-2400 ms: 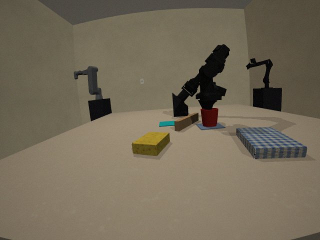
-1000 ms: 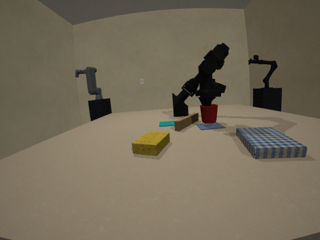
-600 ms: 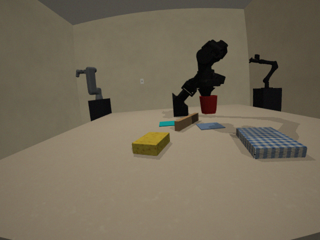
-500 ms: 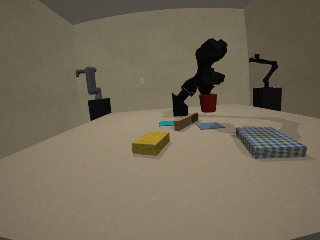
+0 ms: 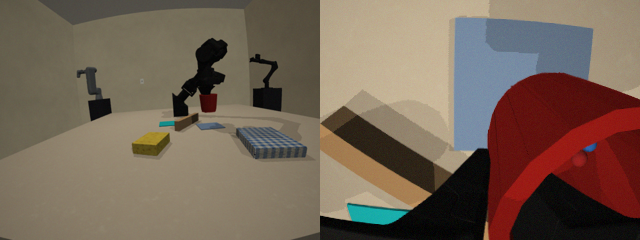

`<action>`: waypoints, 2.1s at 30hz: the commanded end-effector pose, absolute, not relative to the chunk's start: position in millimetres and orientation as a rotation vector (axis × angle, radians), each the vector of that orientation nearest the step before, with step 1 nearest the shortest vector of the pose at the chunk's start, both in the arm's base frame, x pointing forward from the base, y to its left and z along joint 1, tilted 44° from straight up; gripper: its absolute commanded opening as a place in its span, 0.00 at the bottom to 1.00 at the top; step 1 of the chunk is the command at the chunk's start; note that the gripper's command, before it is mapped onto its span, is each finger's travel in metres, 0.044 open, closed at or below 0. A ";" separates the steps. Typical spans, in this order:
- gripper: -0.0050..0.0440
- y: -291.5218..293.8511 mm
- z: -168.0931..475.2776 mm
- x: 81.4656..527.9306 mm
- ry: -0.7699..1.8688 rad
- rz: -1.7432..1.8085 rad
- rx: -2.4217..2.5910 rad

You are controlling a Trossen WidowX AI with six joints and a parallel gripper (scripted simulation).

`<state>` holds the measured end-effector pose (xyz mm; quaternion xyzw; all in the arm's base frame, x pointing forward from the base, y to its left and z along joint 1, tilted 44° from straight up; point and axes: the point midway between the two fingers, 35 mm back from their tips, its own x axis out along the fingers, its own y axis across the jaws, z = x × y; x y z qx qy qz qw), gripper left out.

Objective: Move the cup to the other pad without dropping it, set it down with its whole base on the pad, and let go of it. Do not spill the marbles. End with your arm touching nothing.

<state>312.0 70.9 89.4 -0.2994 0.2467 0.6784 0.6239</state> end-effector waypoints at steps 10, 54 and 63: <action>0.10 62.2 81.7 306.6 0.569 1.558 -0.688; 0.10 -9.8 26.6 261.7 0.570 1.560 -0.691; 0.10 -25.4 13.4 251.1 0.570 1.560 -0.691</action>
